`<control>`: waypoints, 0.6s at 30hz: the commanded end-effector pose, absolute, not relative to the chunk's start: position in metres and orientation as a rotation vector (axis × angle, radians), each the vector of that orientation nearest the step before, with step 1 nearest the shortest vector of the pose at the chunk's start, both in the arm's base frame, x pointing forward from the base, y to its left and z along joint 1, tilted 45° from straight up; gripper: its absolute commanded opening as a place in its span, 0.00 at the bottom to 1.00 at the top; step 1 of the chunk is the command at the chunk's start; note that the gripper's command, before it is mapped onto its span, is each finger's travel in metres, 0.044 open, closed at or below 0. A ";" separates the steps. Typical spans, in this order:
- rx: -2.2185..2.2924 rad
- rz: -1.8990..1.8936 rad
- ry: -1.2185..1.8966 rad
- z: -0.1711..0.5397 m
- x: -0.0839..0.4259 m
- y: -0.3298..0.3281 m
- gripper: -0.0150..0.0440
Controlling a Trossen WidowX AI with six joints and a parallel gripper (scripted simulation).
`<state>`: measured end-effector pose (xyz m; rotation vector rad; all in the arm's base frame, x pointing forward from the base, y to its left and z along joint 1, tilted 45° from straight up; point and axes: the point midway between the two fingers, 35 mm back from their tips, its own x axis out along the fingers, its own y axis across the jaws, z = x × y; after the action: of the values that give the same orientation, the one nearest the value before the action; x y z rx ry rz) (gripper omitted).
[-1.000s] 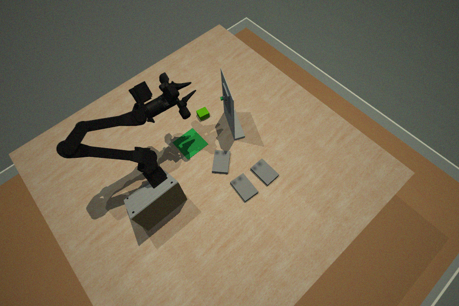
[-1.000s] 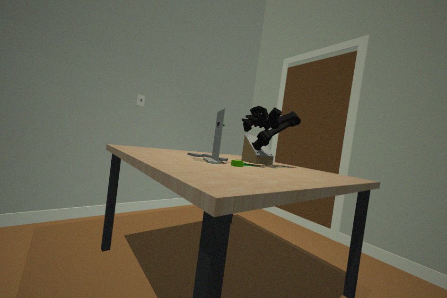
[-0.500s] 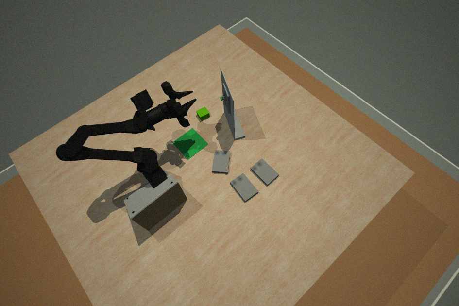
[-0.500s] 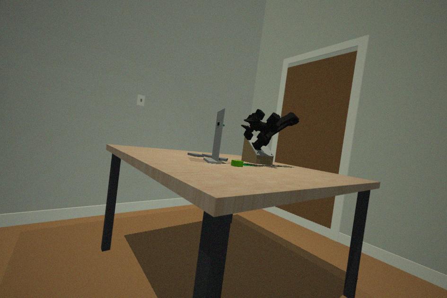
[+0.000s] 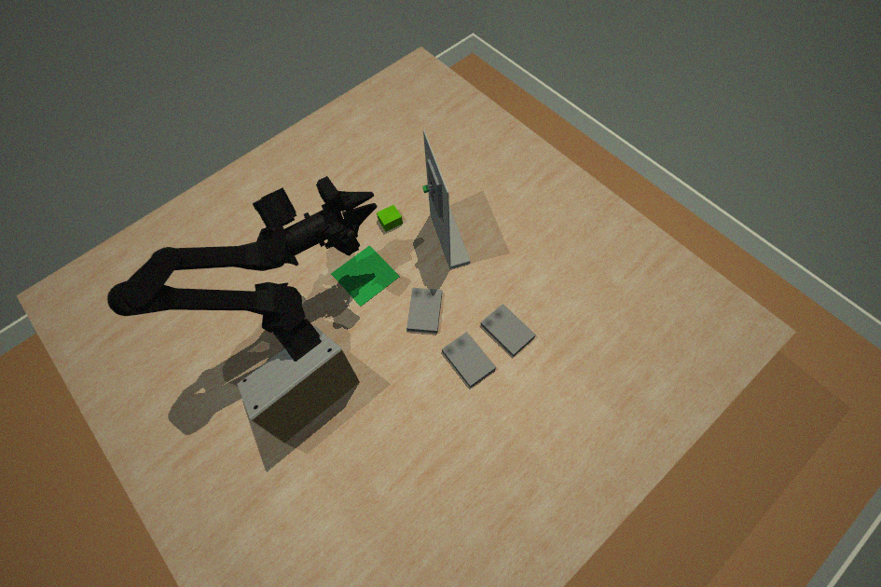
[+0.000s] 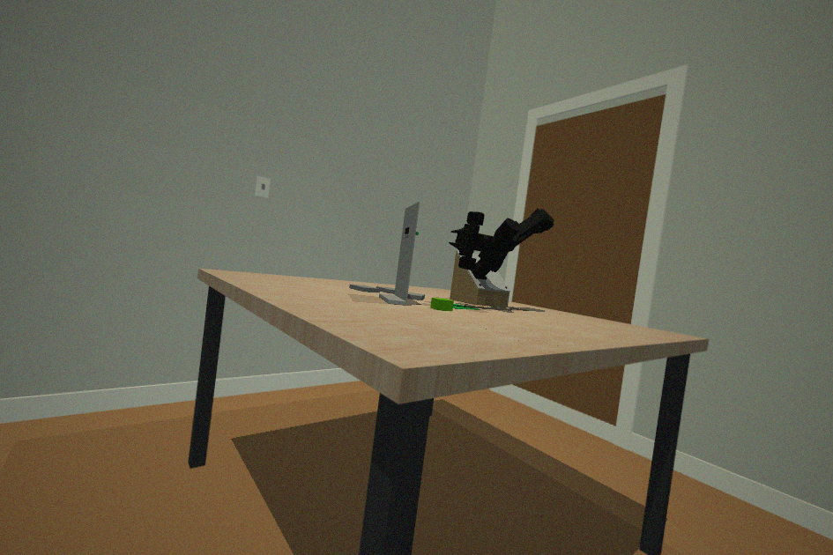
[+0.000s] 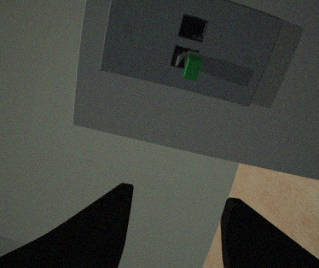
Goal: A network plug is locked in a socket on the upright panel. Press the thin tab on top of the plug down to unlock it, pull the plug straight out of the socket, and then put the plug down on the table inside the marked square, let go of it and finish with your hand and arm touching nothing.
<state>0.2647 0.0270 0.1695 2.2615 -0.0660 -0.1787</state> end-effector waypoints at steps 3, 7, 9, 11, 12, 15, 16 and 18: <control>2.348 -0.181 -0.082 0.165 0.262 0.027 0.52; 2.348 -0.181 -0.082 0.165 0.263 0.027 0.52; 2.347 -0.181 -0.082 0.165 0.266 0.026 0.52; 2.347 -0.181 -0.082 0.164 0.270 0.026 0.52; 2.347 -0.181 -0.082 0.164 0.271 0.025 0.52; 2.347 -0.181 -0.082 0.163 0.277 0.024 0.52; 2.347 -0.181 -0.082 0.163 0.279 0.024 0.52; 2.347 -0.181 -0.082 0.162 0.282 0.023 0.52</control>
<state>0.2766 0.0238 0.1623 2.3439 -0.0838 -0.1822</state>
